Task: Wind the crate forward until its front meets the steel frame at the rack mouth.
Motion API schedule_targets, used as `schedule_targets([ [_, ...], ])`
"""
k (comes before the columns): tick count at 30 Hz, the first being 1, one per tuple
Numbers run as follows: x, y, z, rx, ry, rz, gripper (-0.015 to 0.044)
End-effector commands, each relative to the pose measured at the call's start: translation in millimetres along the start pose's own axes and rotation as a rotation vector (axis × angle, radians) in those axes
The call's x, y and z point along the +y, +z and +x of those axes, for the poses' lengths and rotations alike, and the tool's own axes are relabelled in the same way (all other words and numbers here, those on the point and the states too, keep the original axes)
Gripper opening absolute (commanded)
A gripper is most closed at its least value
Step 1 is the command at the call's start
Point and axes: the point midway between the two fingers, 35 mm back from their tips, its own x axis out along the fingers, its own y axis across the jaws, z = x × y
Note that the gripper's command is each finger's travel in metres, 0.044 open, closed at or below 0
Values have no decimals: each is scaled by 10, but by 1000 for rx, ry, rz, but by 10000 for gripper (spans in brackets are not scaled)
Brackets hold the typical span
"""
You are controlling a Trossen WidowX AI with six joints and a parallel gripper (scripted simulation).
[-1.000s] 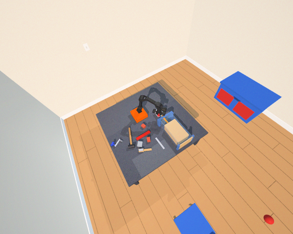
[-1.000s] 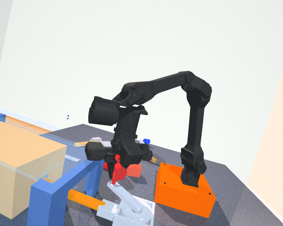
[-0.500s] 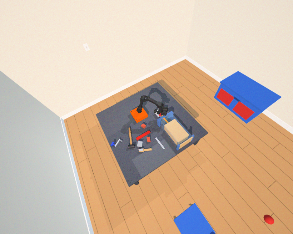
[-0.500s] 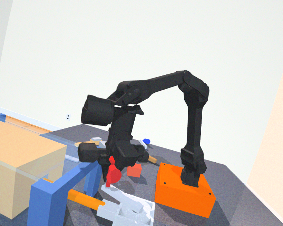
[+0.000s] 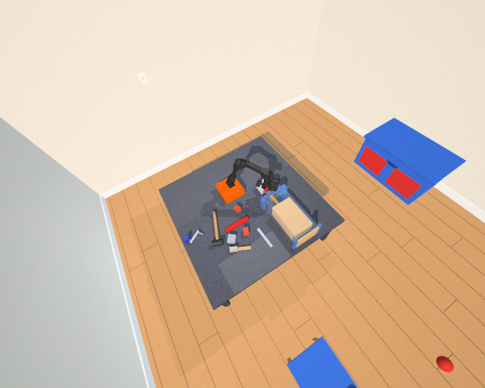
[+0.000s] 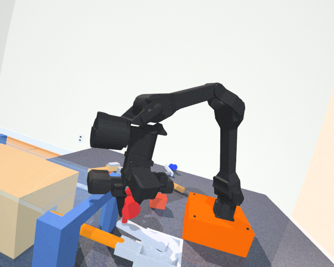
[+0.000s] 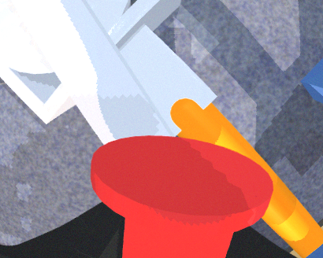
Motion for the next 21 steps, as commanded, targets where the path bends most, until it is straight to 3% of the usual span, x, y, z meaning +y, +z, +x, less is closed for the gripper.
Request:
schedule_targets([
  [1,-89,106,11,-15,-15,-7,0],
  [21,-225,304,3,-16,-16,-7,0],
])
